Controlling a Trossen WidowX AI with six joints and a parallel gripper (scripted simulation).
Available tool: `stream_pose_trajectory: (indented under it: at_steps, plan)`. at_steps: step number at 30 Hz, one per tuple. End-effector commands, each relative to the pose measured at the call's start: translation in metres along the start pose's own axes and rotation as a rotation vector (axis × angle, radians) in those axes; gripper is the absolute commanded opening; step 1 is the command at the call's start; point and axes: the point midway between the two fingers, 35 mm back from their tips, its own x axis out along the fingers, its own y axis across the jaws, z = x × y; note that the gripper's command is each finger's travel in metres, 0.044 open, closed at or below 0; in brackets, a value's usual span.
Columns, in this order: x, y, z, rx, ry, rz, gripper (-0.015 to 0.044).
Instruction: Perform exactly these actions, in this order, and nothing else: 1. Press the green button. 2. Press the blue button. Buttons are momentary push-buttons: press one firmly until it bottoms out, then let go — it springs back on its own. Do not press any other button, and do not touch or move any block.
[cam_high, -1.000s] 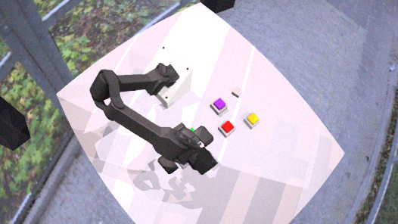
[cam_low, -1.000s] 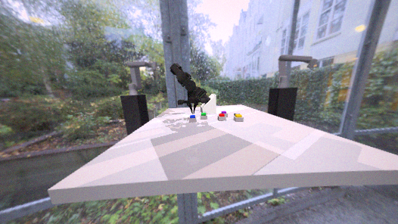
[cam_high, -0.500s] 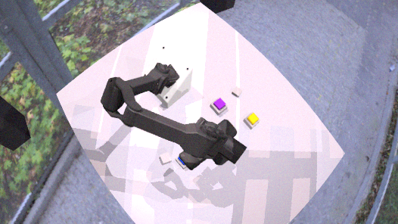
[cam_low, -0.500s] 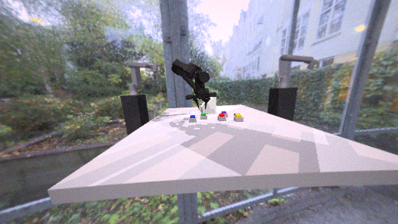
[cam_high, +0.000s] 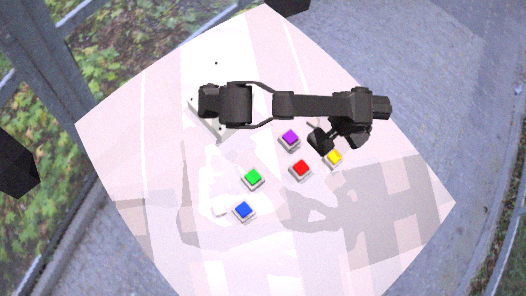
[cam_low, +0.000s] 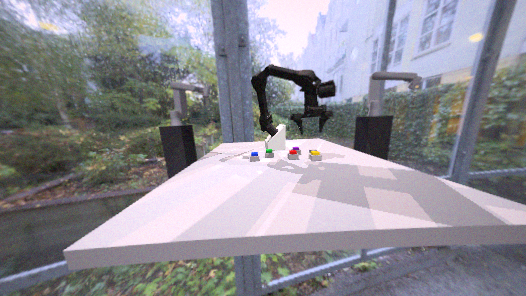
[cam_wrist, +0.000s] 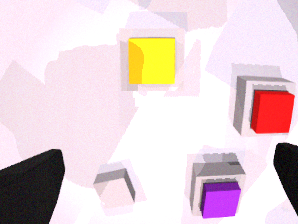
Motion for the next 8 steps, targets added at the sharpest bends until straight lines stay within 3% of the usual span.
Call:
stream_pose_trajectory:
  at_steps: [1,8]
  plan:
    - [0.0008,0.0496,-0.0296,0.008,-0.001,-0.037,0.0400]
    - [0.0009,0.0509,-0.0306,0.008,-0.002,-0.038,0.0400]
